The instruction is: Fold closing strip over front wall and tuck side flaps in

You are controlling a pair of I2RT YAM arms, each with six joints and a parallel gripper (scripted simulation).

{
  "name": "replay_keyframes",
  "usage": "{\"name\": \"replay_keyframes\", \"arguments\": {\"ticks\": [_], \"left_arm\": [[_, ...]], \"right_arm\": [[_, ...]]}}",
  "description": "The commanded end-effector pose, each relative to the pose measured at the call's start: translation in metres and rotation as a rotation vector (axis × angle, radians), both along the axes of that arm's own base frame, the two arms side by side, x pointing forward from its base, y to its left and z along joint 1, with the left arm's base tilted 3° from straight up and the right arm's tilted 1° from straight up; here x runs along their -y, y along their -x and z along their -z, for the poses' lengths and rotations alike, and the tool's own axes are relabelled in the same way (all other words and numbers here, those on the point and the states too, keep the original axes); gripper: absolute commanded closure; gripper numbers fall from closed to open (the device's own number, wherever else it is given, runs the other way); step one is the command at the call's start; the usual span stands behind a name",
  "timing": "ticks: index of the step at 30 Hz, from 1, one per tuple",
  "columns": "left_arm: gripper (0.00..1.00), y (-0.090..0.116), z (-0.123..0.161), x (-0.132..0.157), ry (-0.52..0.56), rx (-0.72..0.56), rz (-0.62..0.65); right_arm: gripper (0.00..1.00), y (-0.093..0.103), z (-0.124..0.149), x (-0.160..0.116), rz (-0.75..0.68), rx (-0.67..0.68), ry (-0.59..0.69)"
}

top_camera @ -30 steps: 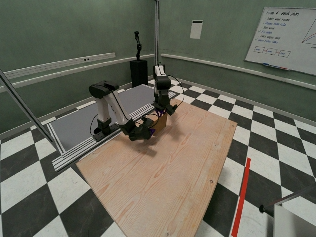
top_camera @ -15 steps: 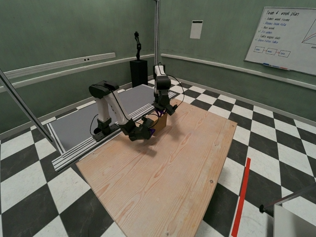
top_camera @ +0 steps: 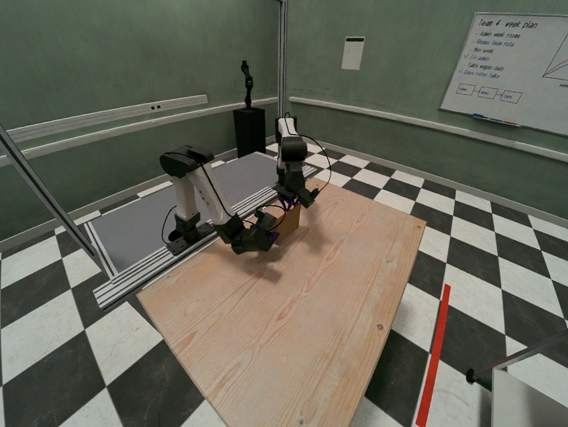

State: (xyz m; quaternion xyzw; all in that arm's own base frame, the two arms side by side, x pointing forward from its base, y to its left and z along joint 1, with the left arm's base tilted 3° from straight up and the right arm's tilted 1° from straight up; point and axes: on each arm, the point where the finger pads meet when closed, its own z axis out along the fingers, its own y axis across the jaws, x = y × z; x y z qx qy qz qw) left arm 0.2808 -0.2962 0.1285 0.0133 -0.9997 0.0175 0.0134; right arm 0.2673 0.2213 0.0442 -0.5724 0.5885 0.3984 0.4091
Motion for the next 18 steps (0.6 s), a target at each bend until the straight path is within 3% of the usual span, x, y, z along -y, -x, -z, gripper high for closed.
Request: {"name": "replay_keyframes", "arguments": {"ticks": [1, 18], "left_arm": [[0.46, -0.0101, 0.0025, 0.0011, 0.003, 0.005, -0.003], [0.46, -0.0105, 0.0025, 0.0009, 0.003, 0.005, 0.003]], "right_arm": [[0.55, -0.0028, -0.004, -0.0018, -0.002, 0.021, -0.007], [0.55, -0.0028, -0.004, -0.0018, -0.002, 0.021, -0.007]]}}
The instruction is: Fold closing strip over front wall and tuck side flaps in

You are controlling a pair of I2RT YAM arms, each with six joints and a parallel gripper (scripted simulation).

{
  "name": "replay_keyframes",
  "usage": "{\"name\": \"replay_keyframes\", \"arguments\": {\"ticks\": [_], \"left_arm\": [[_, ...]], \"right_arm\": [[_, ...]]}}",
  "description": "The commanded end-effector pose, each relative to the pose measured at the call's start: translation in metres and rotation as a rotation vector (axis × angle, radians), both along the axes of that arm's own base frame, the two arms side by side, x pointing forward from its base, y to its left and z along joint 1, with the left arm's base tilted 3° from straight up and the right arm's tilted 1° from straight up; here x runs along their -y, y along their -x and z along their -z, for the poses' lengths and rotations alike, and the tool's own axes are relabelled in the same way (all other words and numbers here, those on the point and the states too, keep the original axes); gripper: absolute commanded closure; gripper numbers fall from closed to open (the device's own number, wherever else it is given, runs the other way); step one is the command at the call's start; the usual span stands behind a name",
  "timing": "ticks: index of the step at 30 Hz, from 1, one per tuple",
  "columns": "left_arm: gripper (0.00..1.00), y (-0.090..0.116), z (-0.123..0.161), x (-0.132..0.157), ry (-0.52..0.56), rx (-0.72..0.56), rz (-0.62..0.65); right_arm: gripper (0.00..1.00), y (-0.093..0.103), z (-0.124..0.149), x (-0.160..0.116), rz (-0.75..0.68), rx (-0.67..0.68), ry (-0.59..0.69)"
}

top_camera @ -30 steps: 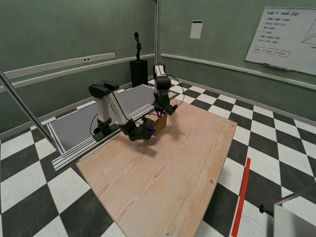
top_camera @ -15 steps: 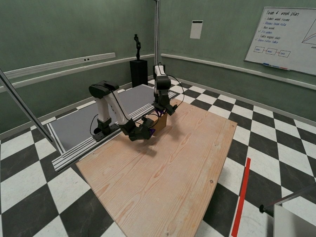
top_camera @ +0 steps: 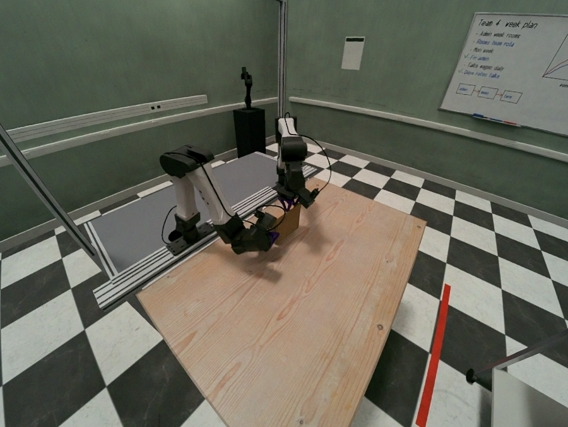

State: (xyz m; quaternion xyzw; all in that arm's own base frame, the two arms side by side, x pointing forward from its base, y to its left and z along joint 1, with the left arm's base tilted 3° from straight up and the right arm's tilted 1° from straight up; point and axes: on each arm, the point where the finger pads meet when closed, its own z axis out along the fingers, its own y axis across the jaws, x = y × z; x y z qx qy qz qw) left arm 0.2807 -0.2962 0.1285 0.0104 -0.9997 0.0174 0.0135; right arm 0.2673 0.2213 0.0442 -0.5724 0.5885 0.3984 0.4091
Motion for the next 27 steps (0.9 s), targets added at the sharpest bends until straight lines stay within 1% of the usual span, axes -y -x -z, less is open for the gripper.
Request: {"name": "replay_keyframes", "arguments": {"ticks": [1, 23, 27], "left_arm": [[0.46, -0.0106, 0.0025, 0.001, 0.003, 0.005, -0.003], [0.46, -0.0114, 0.0025, 0.0009, 0.004, 0.006, 0.002], [0.38, -0.0114, 0.0025, 0.0009, 0.004, 0.006, 0.002]], "right_arm": [[0.55, -0.0028, -0.004, -0.0018, -0.002, 0.021, -0.007], [0.55, -0.0028, -0.004, -0.0018, -0.002, 0.021, -0.007], [0.55, -0.0028, -0.004, -0.0018, -0.002, 0.021, -0.007]]}}
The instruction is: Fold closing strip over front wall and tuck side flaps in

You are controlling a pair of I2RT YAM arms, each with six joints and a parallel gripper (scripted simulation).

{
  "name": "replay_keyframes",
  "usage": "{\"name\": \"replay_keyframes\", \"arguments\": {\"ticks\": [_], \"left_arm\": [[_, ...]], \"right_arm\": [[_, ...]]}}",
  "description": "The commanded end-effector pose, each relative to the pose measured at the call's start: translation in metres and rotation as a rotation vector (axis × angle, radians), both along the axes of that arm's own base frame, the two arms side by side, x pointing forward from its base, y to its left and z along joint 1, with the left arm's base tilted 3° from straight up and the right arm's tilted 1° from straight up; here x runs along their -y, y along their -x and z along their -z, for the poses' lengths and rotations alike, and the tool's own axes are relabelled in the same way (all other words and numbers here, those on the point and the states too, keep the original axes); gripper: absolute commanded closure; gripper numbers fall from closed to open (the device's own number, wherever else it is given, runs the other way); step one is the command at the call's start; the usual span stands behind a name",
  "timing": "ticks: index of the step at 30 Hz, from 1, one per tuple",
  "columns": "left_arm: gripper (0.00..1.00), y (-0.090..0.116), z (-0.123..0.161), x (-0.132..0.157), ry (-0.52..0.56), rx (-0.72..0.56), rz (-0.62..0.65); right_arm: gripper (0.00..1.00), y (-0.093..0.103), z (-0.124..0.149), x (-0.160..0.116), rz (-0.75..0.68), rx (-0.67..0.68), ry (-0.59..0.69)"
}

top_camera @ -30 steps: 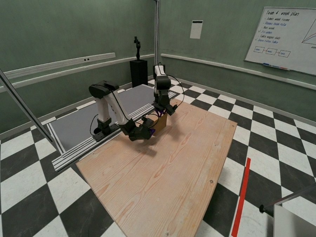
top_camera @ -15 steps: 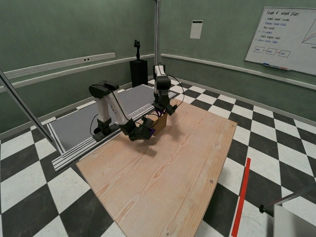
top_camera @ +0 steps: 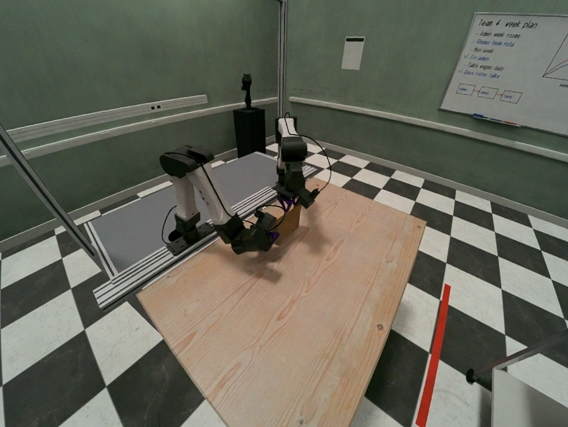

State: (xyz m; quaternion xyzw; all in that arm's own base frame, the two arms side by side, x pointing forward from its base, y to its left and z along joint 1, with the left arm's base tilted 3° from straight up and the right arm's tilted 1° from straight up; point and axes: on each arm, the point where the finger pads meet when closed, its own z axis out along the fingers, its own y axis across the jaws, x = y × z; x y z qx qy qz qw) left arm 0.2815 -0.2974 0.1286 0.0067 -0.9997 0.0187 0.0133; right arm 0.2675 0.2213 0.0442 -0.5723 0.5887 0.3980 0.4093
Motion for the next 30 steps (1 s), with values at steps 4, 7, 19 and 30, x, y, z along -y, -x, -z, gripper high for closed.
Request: {"name": "replay_keyframes", "arguments": {"ticks": [4, 7, 19, 30], "left_arm": [[0.3, -0.011, 0.003, 0.0, 0.001, 0.005, -0.006], [0.26, -0.011, 0.003, 0.0, 0.001, 0.005, -0.006], [0.16, -0.002, 0.011, -0.001, -0.019, -0.015, -0.019], [0.16, -0.004, -0.001, -0.005, 0.006, 0.01, -0.046]], "right_arm": [[0.55, -0.003, -0.004, -0.002, -0.003, 0.02, -0.007], [0.55, -0.003, -0.004, -0.002, -0.003, 0.02, -0.007], [0.55, -0.003, -0.004, -0.002, -0.003, 0.02, -0.007], [0.55, -0.003, -0.004, -0.002, -0.003, 0.02, -0.007]]}}
